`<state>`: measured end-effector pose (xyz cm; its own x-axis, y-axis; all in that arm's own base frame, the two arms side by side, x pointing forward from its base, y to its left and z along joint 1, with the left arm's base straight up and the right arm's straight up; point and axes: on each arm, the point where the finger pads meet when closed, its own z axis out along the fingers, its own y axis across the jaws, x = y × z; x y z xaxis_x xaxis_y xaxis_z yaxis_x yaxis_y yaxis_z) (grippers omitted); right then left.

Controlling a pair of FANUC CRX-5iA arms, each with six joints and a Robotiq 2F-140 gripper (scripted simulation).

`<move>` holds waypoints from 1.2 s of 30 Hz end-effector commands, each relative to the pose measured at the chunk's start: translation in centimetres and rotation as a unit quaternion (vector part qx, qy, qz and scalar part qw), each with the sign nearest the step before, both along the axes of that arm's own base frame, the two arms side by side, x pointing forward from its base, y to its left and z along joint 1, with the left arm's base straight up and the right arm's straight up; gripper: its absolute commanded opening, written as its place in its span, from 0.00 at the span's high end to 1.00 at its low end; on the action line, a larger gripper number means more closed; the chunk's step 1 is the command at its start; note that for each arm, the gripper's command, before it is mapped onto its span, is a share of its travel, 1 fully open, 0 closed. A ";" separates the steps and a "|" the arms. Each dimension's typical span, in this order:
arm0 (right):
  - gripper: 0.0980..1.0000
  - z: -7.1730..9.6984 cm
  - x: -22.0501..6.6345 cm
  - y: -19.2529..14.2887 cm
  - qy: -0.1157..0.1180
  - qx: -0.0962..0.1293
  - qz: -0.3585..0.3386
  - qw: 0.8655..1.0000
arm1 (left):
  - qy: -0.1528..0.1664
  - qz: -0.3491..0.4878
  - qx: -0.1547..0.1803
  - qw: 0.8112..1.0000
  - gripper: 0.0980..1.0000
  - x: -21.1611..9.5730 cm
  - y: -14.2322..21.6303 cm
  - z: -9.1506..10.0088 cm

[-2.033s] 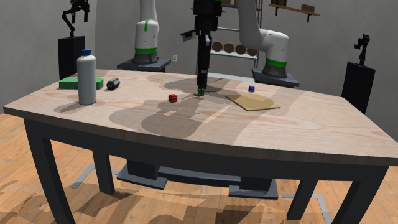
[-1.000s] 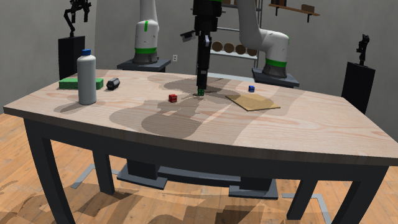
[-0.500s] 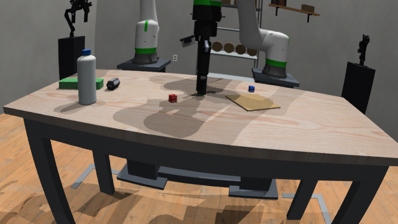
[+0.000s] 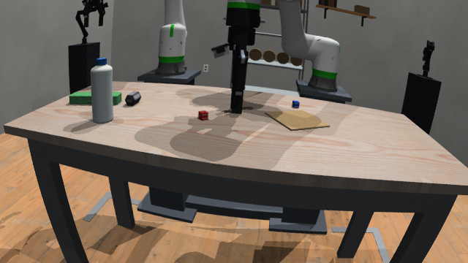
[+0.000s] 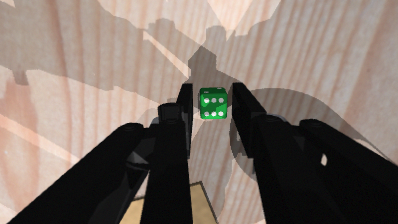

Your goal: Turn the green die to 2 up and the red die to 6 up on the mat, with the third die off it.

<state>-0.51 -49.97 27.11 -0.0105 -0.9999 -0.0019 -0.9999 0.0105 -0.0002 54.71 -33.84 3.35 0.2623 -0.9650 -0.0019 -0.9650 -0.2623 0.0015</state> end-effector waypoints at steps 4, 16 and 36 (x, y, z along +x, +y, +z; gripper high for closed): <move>0.00 0.1 0.0 0.0 0.000 -0.001 0.000 1.000 | -0.001 0.000 -0.001 1.000 0.79 0.1 0.0 0.1; 0.00 0.1 0.0 0.0 0.000 -0.001 0.000 1.000 | -0.001 0.000 -0.001 1.000 0.91 0.1 0.0 0.1; 0.00 0.1 0.0 0.0 0.000 -0.001 0.000 1.000 | -0.001 0.000 -0.001 1.000 0.91 0.1 0.0 0.1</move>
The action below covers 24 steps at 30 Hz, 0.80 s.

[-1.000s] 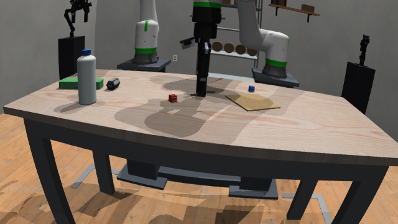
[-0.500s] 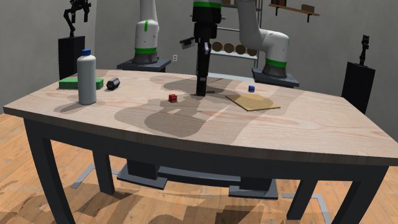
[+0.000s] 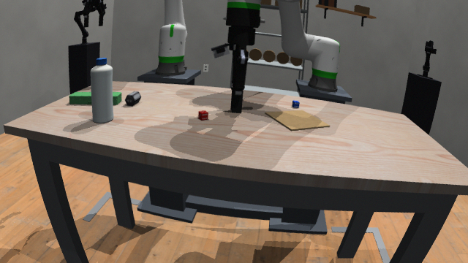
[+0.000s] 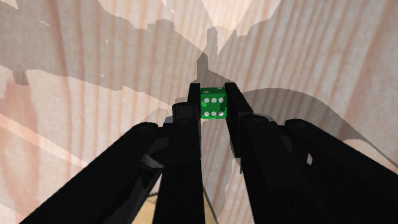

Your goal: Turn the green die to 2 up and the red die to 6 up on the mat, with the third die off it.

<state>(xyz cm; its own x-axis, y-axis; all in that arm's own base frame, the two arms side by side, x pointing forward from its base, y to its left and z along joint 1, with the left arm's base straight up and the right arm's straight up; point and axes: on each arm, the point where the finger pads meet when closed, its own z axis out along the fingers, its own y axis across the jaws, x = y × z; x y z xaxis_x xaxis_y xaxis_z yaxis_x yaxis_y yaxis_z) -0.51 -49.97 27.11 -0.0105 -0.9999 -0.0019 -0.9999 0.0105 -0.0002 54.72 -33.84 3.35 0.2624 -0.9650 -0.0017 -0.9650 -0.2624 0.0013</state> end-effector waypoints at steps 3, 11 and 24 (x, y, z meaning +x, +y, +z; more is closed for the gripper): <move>0.00 0.1 0.0 0.0 0.000 -0.001 0.000 1.000 | -0.001 0.000 -0.001 1.000 0.91 0.1 0.0 0.1; 0.00 0.1 0.0 0.0 0.000 -0.001 0.000 1.000 | -0.001 0.000 -0.001 1.000 0.91 0.1 0.0 0.1; 0.00 0.1 0.0 0.0 0.000 -0.001 0.000 1.000 | -0.001 0.000 -0.001 1.000 0.91 0.1 0.0 6.1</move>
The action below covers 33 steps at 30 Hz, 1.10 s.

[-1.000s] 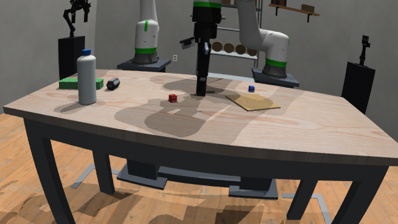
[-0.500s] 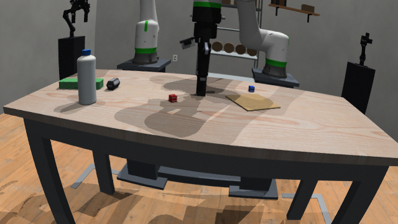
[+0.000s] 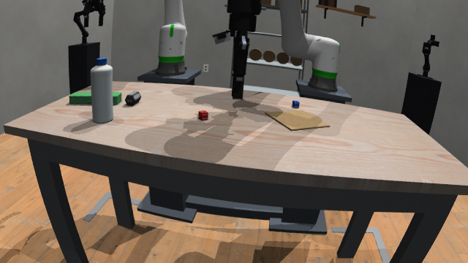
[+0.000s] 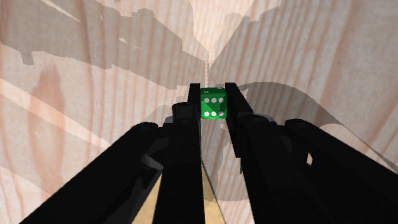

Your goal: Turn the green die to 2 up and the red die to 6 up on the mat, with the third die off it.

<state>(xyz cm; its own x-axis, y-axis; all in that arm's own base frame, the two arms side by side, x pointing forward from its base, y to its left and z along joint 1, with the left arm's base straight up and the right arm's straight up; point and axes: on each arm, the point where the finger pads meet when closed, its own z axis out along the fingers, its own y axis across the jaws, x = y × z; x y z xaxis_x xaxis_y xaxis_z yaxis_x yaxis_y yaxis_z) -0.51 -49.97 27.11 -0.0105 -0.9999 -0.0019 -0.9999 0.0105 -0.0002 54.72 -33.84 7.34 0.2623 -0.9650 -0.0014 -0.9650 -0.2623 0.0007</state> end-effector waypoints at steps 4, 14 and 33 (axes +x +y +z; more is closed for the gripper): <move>0.00 0.1 0.0 0.0 0.000 -0.001 0.000 1.000 | -0.001 0.000 -0.001 1.000 0.91 0.1 0.0 3.5; 0.00 0.1 0.0 0.0 0.000 -0.001 0.000 1.000 | -0.001 0.000 -0.001 1.000 0.91 0.1 0.0 6.1; 0.00 0.1 0.0 0.0 0.000 -0.001 0.000 1.000 | -0.001 0.158 0.000 0.987 0.91 0.3 2.4 6.3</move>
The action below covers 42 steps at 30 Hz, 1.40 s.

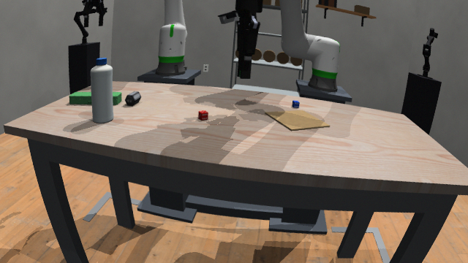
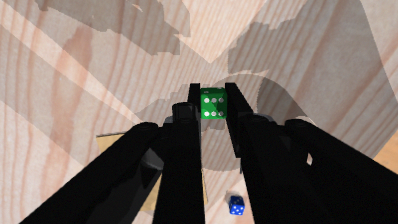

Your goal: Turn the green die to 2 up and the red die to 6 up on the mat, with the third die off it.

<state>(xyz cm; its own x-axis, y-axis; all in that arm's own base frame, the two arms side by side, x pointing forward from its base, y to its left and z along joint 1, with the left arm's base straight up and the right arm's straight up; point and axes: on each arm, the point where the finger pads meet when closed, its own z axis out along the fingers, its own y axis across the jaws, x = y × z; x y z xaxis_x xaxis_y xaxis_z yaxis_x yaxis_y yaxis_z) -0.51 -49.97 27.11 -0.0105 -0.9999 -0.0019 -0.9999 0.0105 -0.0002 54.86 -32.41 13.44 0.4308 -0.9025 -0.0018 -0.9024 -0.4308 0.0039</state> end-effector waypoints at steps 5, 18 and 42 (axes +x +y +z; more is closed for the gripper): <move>0.00 0.1 0.0 0.0 0.000 -0.001 0.000 1.000 | -0.002 0.109 0.000 0.994 0.91 0.1 1.6 0.2; 0.00 0.1 0.0 0.0 0.000 -0.001 0.000 1.000 | -0.002 0.366 0.001 0.931 0.91 0.1 5.6 0.4; 0.00 0.1 0.0 0.0 0.000 -0.001 0.000 1.000 | -0.001 0.700 0.001 0.714 0.91 -0.5 11.5 0.6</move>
